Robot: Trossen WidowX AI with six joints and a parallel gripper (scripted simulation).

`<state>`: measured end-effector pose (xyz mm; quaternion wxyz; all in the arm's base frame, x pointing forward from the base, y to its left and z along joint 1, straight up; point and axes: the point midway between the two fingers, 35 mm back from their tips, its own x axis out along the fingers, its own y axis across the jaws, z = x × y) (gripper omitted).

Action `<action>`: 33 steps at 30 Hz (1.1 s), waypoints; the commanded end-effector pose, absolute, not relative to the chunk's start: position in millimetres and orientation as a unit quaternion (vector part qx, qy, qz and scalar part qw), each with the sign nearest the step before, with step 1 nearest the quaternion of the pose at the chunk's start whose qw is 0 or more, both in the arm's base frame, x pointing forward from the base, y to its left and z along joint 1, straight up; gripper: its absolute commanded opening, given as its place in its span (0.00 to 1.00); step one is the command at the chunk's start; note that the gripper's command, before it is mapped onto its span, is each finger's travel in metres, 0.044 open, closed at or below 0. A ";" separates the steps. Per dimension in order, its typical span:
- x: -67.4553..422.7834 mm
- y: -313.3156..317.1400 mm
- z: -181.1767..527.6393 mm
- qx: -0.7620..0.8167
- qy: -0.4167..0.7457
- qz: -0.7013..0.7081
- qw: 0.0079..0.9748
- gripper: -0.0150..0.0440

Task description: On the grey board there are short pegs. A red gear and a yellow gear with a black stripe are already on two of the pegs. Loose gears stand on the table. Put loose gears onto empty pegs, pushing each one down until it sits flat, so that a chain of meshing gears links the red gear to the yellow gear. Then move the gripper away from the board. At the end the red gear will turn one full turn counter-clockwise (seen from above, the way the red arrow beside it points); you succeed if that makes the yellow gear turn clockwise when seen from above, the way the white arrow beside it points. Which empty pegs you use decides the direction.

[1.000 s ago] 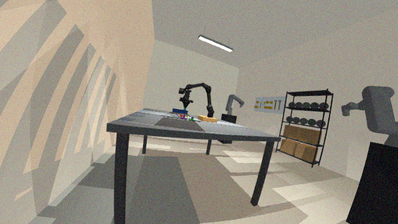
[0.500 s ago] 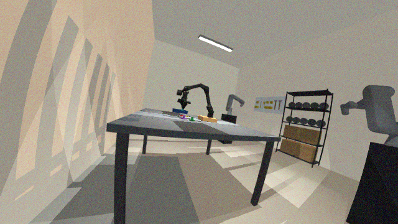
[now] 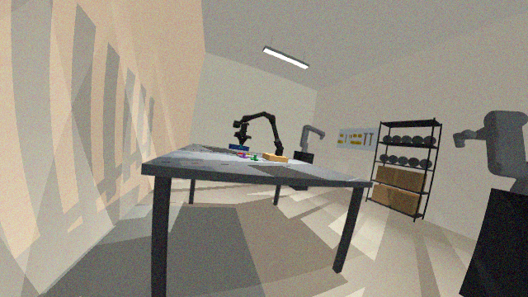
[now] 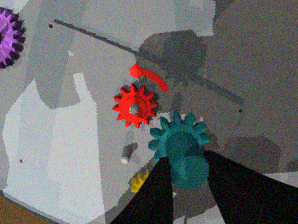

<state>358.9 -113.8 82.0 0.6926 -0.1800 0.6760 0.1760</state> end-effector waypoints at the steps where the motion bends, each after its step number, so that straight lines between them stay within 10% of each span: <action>1: 360.5 -115.8 83.3 -0.183 0.674 0.176 0.693 0.25; 33: 360.9 -116.2 61.5 -0.258 0.651 0.249 0.669 0.25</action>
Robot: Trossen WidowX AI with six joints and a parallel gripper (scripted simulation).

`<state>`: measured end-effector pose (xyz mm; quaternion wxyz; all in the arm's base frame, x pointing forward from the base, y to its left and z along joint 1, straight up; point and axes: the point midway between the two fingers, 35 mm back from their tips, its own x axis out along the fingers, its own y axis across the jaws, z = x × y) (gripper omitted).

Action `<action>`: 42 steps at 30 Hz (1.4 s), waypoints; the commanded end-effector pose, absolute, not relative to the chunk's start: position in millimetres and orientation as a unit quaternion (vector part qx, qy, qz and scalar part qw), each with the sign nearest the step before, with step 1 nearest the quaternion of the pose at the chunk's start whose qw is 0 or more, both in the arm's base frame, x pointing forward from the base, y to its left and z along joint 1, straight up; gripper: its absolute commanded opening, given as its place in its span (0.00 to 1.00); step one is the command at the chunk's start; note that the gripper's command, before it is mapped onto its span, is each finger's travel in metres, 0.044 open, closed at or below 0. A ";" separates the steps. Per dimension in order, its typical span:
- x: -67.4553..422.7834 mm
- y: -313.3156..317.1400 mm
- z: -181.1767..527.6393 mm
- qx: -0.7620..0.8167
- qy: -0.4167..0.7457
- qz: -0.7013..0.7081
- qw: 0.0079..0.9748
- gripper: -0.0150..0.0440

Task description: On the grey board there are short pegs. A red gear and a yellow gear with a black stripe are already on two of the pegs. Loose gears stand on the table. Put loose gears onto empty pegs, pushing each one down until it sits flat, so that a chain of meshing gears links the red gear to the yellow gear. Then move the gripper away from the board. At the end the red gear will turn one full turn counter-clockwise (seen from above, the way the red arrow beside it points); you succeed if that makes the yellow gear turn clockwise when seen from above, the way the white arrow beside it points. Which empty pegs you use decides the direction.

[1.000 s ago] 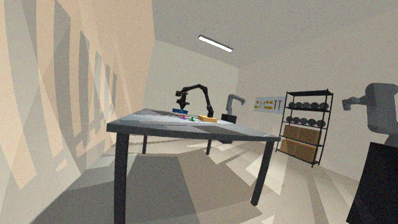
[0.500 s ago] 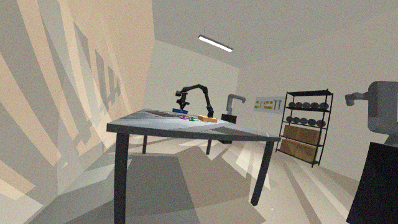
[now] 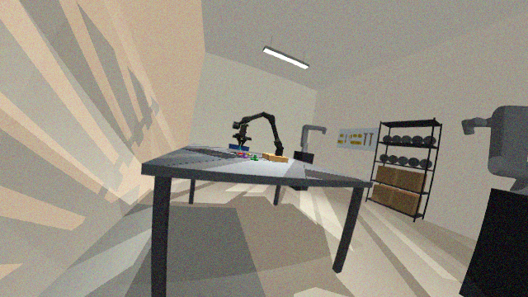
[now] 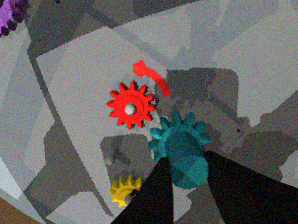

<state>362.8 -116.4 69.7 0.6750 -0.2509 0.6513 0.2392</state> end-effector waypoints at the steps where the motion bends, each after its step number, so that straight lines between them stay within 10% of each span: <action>1: 361.0 -116.2 60.3 -0.256 0.652 0.247 0.670 0.25; 42: 360.9 -115.8 49.2 -0.219 0.664 0.212 0.683 0.25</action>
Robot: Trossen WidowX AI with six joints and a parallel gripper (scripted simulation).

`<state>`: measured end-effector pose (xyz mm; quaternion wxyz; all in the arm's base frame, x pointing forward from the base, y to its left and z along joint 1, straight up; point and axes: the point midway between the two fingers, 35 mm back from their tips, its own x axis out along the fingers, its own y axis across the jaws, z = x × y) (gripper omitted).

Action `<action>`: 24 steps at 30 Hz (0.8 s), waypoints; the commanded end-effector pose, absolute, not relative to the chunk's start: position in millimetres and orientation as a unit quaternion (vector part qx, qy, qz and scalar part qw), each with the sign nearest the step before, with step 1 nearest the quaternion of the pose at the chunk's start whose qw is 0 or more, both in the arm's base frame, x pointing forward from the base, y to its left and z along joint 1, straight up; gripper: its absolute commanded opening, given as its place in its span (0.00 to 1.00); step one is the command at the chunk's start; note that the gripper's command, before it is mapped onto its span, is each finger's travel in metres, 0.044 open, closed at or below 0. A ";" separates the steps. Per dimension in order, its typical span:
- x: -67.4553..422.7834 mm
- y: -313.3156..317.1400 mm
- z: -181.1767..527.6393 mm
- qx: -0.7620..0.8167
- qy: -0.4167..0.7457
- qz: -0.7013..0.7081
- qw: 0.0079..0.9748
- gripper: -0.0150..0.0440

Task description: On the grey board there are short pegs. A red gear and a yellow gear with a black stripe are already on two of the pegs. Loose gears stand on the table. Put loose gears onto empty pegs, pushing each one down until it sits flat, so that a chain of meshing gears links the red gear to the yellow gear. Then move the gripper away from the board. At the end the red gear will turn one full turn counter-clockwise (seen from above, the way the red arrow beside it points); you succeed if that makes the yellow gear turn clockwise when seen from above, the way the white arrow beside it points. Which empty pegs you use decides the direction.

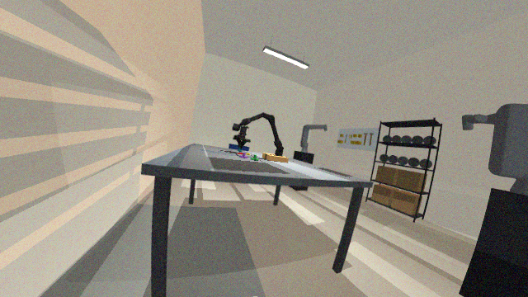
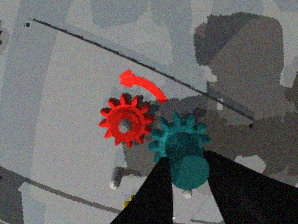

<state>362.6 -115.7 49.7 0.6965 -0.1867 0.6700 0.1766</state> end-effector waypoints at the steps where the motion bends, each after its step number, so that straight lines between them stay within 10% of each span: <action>1: 360.9 -115.9 49.4 -0.229 0.661 0.221 0.680 0.25; 24: 360.8 -116.0 48.6 -0.136 0.685 0.130 0.704 0.25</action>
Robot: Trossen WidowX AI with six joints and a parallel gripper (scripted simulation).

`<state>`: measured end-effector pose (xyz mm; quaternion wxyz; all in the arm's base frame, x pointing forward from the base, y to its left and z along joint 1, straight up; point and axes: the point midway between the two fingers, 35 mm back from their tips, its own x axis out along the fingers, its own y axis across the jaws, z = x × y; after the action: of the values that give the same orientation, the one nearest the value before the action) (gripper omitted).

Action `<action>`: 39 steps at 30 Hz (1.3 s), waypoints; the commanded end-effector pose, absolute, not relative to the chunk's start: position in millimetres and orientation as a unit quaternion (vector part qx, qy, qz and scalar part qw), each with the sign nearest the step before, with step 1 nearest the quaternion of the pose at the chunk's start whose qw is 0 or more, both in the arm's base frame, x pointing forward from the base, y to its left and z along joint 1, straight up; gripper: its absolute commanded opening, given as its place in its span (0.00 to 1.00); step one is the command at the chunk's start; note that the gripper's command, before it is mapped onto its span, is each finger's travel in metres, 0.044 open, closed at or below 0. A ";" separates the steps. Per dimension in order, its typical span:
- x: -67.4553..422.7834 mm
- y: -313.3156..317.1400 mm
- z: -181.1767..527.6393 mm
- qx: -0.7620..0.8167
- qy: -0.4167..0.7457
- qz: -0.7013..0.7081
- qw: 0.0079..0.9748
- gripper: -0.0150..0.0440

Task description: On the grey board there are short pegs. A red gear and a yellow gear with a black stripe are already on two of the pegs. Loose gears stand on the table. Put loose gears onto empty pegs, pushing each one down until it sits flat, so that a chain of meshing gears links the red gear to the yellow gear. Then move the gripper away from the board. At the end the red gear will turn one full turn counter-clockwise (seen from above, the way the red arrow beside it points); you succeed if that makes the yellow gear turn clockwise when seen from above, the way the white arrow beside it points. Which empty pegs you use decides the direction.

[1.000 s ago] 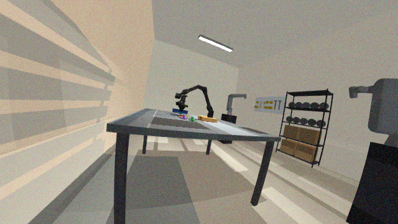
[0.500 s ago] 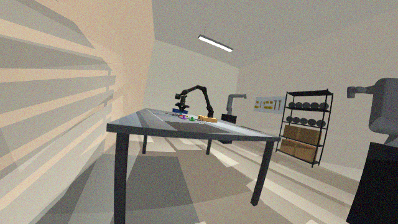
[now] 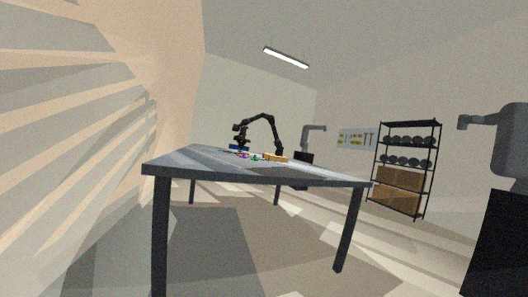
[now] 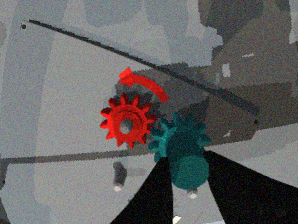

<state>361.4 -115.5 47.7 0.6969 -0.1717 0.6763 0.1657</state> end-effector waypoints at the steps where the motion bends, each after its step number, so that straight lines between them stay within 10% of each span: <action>1: 360.8 -116.2 48.7 -0.126 0.686 0.121 0.706 0.25; 39: 361.7 -115.0 47.8 -0.231 0.660 0.223 0.679 0.25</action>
<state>362.3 -115.2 49.1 0.6735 -0.2477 0.6537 0.2400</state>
